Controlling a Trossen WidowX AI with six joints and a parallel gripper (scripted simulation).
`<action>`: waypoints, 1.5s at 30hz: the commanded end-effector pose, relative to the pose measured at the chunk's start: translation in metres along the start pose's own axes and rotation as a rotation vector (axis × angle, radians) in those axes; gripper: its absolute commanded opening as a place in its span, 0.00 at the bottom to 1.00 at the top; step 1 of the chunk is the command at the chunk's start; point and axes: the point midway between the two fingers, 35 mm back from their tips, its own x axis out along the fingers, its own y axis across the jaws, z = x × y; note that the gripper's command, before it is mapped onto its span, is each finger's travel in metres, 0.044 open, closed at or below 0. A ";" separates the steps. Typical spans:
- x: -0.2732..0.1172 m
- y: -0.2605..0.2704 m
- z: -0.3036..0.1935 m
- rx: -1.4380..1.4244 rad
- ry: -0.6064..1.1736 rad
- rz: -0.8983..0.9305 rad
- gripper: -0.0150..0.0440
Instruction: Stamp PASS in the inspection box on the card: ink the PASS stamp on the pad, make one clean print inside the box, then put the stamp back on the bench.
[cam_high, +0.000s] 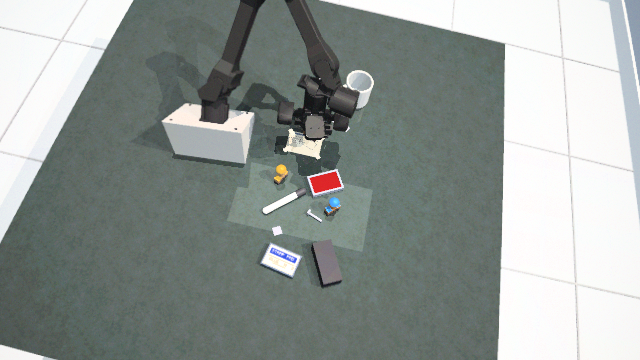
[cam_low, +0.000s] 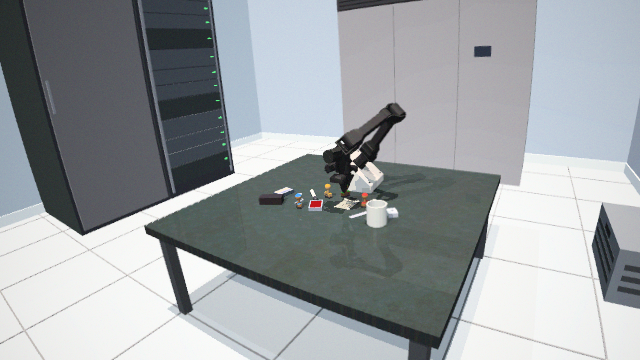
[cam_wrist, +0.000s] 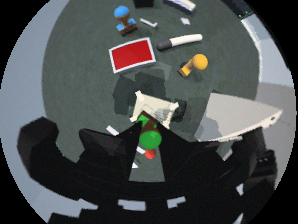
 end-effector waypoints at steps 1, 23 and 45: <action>0.005 -0.002 -0.001 0.008 0.008 -0.006 0.25; 0.020 -0.003 -0.002 0.008 0.009 -0.006 0.25; 0.034 -0.004 -0.003 0.009 0.011 -0.007 0.25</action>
